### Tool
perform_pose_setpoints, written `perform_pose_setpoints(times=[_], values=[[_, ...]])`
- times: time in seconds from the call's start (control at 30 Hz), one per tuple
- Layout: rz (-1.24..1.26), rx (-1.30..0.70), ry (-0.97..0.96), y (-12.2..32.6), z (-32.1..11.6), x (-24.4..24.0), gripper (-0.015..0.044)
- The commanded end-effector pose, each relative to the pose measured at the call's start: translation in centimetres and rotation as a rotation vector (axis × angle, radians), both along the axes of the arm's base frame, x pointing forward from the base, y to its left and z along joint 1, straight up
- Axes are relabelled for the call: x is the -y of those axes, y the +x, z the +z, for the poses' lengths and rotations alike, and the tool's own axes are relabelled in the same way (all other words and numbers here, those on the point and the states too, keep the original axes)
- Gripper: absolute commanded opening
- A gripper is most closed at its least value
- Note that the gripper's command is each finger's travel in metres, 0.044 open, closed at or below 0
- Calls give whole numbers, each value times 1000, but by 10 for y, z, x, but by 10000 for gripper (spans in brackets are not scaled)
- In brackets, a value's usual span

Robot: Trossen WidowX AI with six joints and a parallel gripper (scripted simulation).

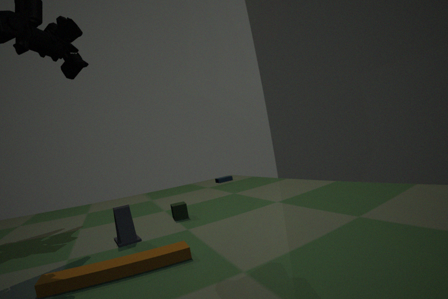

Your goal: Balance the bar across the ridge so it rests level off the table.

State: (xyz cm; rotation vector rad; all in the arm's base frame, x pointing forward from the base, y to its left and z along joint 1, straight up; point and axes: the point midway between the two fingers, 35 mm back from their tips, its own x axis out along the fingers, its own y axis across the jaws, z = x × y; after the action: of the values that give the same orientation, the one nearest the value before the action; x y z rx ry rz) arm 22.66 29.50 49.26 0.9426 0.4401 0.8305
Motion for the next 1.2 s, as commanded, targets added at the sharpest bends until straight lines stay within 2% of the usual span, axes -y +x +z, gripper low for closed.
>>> perform_pose_setpoints(times=[0.0,0.63,1.17], values=[[-49,-1,-84,19,-20,6,315],[-258,-57,-518,104,-118,76,315],[-353,-194,-820,141,-191,161,315]])
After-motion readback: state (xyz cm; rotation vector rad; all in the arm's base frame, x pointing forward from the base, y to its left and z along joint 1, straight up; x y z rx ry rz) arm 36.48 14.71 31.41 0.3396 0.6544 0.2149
